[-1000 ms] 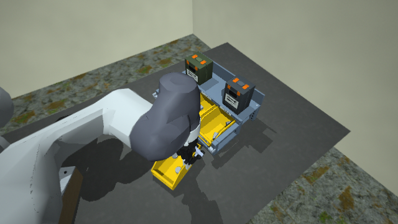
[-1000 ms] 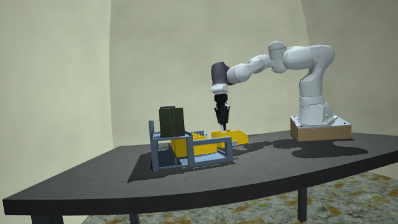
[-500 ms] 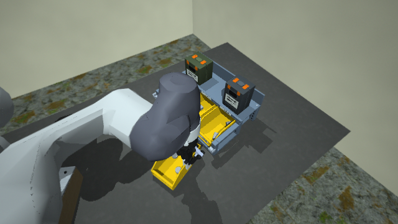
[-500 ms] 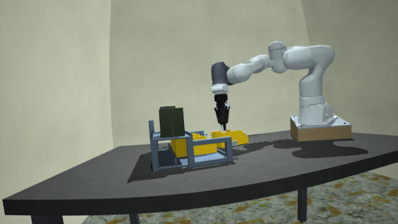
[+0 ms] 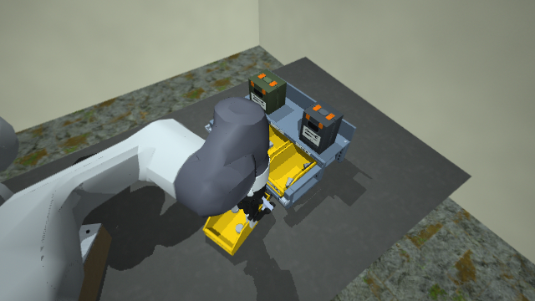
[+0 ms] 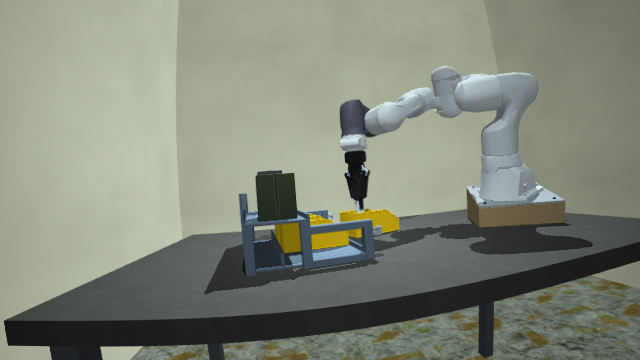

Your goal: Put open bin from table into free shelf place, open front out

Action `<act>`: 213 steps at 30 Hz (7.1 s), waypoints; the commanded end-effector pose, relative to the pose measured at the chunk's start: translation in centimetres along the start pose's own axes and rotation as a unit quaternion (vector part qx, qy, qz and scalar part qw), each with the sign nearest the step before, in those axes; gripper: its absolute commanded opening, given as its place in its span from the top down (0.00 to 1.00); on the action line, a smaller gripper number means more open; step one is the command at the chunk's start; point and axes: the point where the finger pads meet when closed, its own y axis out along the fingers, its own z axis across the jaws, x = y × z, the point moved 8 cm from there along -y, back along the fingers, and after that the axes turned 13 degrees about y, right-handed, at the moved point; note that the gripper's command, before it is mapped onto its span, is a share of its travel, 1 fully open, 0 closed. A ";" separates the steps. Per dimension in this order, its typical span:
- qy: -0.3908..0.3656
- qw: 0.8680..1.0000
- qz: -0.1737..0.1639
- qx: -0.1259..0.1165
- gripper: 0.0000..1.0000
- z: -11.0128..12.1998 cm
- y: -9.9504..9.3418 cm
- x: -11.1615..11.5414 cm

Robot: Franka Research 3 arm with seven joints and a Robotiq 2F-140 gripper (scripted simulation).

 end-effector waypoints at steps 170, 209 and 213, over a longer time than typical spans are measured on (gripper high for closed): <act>0.001 1.000 0.001 0.000 1.00 0.0 -3.6 -0.1; 0.003 1.000 0.001 0.000 1.00 -0.4 -3.6 0.0; 0.005 1.000 0.001 0.000 1.00 -0.8 -3.6 0.0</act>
